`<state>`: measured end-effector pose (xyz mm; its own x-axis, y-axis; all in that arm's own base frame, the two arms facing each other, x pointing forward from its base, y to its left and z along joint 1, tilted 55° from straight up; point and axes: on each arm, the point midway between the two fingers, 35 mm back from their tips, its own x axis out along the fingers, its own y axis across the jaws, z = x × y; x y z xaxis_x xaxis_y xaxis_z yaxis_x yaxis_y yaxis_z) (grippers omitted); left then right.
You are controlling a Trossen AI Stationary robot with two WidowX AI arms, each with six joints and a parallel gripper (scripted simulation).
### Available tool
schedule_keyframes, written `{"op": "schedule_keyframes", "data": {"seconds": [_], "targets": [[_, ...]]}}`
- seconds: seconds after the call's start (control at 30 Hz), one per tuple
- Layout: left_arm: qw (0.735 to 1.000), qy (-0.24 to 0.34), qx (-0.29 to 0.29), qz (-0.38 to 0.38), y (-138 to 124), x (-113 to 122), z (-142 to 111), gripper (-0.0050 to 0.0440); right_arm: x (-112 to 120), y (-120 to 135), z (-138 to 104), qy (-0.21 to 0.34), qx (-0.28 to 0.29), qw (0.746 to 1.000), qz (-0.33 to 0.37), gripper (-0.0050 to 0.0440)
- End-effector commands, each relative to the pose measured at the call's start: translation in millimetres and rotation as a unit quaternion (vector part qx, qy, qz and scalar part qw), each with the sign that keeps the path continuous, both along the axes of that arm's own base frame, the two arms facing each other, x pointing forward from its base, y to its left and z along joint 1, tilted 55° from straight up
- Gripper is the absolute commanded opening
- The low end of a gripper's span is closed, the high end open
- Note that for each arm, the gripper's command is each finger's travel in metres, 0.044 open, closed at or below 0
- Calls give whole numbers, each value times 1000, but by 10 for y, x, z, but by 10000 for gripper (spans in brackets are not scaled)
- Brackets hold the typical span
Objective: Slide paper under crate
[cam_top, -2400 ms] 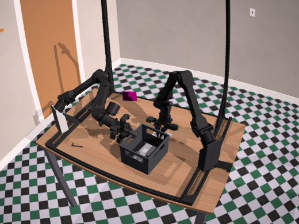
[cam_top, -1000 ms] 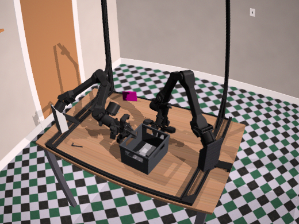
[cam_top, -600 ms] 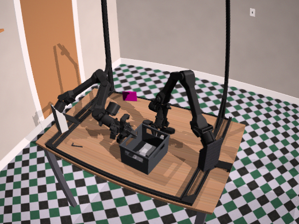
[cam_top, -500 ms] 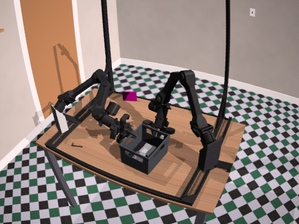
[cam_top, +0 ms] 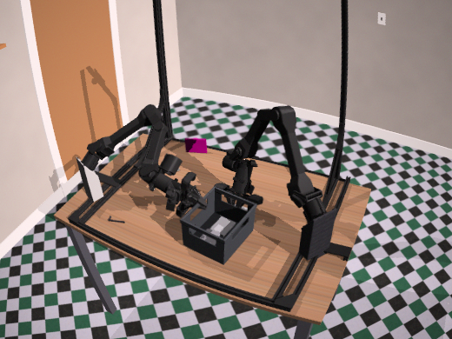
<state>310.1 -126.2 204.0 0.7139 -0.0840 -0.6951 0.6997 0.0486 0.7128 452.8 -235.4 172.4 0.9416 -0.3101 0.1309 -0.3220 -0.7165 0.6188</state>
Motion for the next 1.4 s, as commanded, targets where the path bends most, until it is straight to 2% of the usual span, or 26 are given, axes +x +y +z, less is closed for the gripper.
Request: {"op": "schedule_keyframes", "data": {"seconds": [0.0,0.53,1.03,1.37], "targets": [[1000,12,1,-6,18,1,-118,60,-178,-314,250,-31,-9,998,-49,0],[1000,12,1,-6,23,17,-20,60,-178,-314,250,-31,-9,998,-49,0],[1000,12,1,-6,211,-189,155,60,-178,-314,250,-31,-9,998,-49,0],[1000,14,1,-5,5,-271,260,60,-178,-314,250,-31,-9,998,-49,0]]}}
